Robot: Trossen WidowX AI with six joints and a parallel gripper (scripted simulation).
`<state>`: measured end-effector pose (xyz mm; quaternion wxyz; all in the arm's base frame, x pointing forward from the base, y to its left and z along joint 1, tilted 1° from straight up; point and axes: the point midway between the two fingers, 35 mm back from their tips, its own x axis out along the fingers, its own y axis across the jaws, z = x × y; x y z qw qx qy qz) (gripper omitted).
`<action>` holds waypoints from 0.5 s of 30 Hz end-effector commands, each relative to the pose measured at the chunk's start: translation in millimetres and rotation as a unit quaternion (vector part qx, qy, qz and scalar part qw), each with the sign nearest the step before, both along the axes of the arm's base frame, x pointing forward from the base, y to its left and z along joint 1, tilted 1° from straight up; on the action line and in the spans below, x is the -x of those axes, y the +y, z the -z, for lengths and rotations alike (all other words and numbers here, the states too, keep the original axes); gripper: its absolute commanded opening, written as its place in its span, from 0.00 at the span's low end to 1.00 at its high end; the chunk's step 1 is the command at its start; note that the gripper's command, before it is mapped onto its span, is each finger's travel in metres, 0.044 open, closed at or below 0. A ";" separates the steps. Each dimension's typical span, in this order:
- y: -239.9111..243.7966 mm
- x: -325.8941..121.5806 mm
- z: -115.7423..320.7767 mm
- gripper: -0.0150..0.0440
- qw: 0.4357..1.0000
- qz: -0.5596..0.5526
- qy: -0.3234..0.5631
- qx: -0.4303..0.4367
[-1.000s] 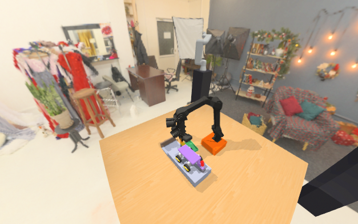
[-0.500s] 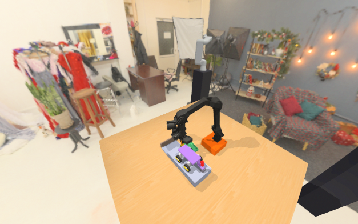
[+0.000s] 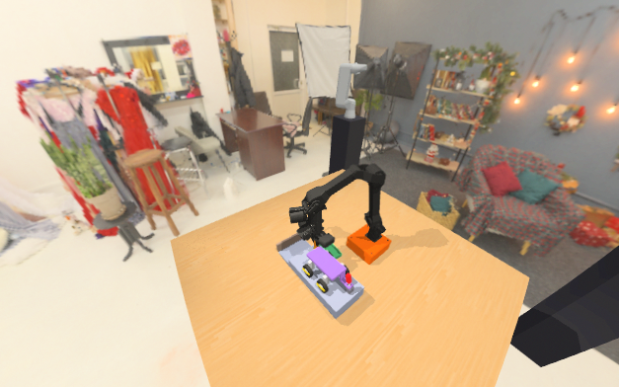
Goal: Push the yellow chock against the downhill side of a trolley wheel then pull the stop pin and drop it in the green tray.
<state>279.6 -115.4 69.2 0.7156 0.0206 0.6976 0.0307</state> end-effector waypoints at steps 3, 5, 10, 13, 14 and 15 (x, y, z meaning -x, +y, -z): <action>7.0 0.0 -0.8 0.25 1.000 0.001 -0.002 -0.001; 9.1 0.2 -0.9 0.25 1.000 0.001 -0.002 -0.001; 14.1 0.6 -1.3 0.25 1.000 0.001 -0.002 -0.001; 16.9 0.7 -1.6 0.25 1.000 0.001 -0.002 -0.001; 18.0 0.8 -1.7 0.25 1.000 0.001 -0.002 -0.001; 19.0 0.8 -1.8 0.25 1.000 0.001 -0.002 -0.001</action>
